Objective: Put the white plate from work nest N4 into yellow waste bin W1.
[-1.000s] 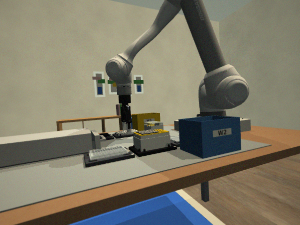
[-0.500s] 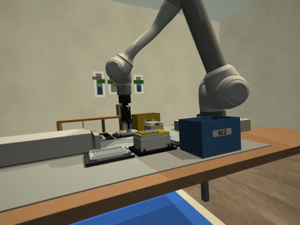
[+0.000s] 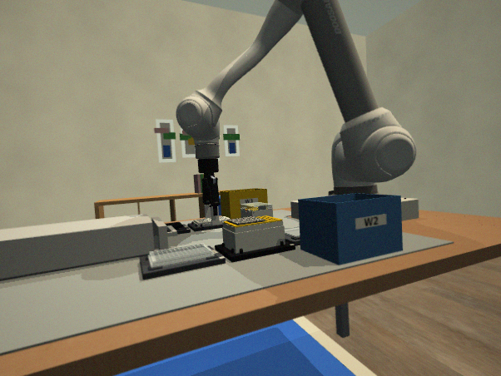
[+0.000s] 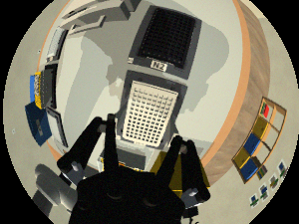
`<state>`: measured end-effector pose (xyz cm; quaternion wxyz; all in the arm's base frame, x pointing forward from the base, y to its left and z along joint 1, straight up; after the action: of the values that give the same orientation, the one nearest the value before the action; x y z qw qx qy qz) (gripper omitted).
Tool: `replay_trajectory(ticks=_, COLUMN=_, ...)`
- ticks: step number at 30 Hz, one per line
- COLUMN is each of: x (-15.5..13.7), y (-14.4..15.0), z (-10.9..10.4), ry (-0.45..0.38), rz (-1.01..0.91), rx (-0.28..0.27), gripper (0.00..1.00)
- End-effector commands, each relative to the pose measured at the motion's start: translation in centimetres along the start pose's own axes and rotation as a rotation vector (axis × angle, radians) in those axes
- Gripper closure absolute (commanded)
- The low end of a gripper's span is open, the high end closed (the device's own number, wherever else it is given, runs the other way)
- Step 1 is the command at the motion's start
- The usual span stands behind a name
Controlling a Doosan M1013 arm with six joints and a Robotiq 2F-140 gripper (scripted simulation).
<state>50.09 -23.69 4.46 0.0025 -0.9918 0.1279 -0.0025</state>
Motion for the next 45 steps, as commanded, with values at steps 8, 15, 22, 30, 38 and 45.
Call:
replay_trajectory(ticks=8, x=0.0, y=0.0, z=0.01, ry=0.0, rz=0.0, rx=0.0, gripper=0.9)
replay_trajectory(ticks=15, x=0.0, y=0.0, z=0.01, ry=0.0, rz=0.0, rx=0.0, gripper=0.9)
replay_trajectory(ticks=22, x=0.0, y=0.0, z=-0.09, ry=0.0, rz=0.0, rx=0.0, gripper=0.9)
replay_trajectory(ticks=30, x=0.0, y=0.0, z=-0.35, ry=0.0, rz=0.0, rx=0.0, gripper=0.9)
replay_trajectory(ticks=38, x=0.0, y=0.0, z=-0.55, ry=0.0, rz=0.0, rx=0.0, gripper=0.9)
replay_trajectory(ticks=45, x=0.0, y=0.0, z=-0.79, ry=0.0, rz=0.0, rx=0.0, gripper=0.9)
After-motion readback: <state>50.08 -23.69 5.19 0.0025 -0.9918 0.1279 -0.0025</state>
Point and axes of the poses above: the point where the finger pads meet when closed, its own z axis out along the fingers, its own y axis across the jaws, x = y × z, the point moved 7 cm from there along -z, back along the fingers, and after that the axes turned 11 degrees about z, right-handed, at the moved point
